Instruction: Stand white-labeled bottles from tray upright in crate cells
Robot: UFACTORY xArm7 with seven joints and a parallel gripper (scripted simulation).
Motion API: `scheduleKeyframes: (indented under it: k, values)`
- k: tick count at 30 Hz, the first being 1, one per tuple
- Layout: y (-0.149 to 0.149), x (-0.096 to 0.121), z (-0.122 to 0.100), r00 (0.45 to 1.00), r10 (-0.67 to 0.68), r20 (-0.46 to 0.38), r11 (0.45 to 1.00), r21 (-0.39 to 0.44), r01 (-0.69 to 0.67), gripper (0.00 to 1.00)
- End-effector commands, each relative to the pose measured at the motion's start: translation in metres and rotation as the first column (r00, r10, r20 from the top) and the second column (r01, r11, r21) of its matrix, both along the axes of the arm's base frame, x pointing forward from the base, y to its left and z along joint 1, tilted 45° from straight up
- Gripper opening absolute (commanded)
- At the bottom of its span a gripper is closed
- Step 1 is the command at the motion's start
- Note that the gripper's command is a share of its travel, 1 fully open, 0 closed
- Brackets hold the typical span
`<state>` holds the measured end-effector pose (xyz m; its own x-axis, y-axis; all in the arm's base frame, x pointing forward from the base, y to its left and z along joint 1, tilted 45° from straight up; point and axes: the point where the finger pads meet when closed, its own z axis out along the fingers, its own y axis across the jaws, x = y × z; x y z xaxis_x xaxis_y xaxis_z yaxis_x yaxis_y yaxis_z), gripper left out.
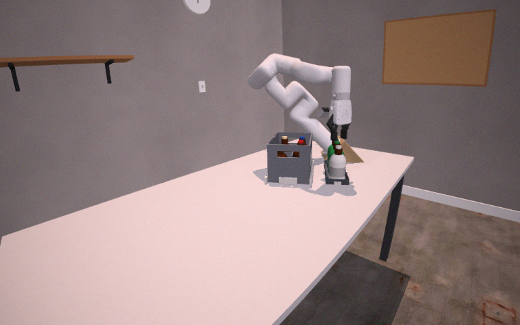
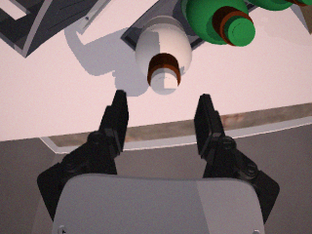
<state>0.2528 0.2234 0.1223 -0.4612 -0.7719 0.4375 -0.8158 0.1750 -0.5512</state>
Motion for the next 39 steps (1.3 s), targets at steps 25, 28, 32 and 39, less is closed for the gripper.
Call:
scheduleKeyframes:
  k: [25,28,32,39]
  values:
    - [-0.0043,0.0039,-0.0068,1.000,0.003,0.002,1.000,0.003,-0.003,0.65]
    - [-0.0043,0.0039,-0.0068,1.000,0.003,0.002,1.000,0.003,-0.003,0.65]
    - [-0.0042,0.0039,-0.0068,1.000,0.003,0.002,1.000,0.003,-0.003,0.65]
    - [-0.0039,0.0041,-0.0070,1.000,0.003,0.002,1.000,0.003,-0.003,0.65]
